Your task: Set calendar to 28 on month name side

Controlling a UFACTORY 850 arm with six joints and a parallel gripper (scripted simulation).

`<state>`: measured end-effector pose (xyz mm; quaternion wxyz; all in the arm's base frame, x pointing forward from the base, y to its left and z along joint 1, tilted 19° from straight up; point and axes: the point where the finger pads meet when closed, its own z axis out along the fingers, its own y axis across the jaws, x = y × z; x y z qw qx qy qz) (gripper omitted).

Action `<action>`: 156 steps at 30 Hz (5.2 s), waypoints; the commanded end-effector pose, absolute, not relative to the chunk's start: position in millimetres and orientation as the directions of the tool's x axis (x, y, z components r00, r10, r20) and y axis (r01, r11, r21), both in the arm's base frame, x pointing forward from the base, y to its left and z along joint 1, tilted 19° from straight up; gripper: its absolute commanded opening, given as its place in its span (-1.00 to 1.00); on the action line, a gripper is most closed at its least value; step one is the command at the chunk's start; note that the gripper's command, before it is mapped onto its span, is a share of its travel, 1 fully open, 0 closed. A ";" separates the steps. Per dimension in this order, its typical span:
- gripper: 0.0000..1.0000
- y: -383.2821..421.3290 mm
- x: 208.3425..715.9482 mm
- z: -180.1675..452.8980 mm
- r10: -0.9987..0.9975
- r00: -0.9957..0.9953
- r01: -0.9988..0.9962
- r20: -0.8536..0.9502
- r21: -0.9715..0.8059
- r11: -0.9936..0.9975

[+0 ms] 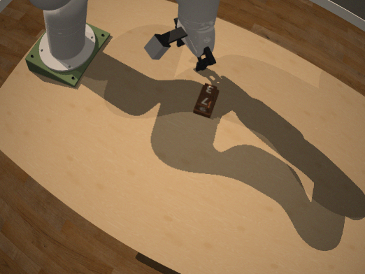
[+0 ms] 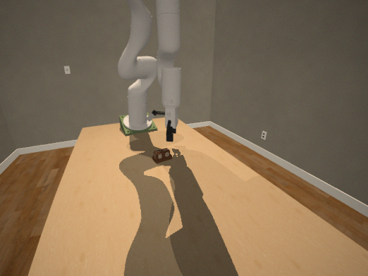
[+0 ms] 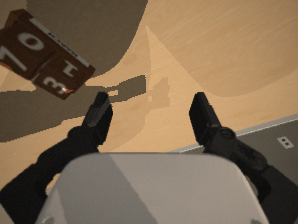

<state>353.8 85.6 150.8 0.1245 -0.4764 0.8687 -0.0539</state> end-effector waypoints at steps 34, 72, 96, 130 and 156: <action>1.00 85.8 354.1 150.5 -0.840 -0.508 -0.796 -0.190 -0.268 0.542; 1.00 85.8 354.1 150.5 -0.840 -0.508 -0.796 -0.190 -0.268 0.542; 1.00 54.7 356.2 148.7 -0.840 -0.508 -0.796 -0.190 -0.268 0.542; 1.00 50.3 356.5 148.4 -0.840 -0.508 -0.796 -0.190 -0.268 0.542; 1.00 50.3 356.5 148.4 -0.840 -0.508 -0.796 -0.190 -0.268 0.542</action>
